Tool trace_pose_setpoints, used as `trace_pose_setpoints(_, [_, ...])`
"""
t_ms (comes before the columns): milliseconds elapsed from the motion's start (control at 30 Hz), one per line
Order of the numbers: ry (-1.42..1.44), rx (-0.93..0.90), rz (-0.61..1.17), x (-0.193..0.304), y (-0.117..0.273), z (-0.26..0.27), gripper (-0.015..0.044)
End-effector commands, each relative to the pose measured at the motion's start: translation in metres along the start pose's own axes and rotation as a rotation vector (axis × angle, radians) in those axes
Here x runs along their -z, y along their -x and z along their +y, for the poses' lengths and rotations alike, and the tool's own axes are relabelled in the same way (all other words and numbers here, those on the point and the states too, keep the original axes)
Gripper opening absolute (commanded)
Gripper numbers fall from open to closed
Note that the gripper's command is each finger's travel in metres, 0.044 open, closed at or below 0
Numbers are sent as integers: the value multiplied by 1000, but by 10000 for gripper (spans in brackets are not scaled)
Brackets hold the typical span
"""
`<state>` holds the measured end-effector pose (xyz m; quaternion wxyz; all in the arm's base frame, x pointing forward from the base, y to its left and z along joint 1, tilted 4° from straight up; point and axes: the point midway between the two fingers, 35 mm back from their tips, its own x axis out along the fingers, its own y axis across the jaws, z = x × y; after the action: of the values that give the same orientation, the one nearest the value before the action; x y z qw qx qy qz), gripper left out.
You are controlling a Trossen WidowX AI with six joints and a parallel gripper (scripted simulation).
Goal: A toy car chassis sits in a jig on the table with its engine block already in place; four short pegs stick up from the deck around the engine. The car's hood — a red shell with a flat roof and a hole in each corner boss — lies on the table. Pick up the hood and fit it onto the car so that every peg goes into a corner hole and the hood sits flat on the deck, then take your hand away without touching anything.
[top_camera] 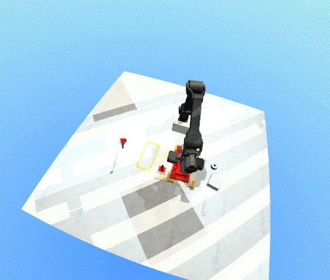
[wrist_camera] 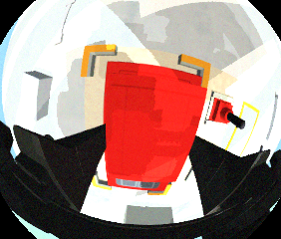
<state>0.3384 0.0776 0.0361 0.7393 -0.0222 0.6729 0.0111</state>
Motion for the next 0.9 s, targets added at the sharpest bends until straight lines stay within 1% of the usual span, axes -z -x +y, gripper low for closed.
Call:
trace_pose_setpoints(0, [-5, 3, -3, 0, -1, 0, 0])
trace_pose_setpoints(867, [-5, 3, -3, -1, -13, 0, 0])
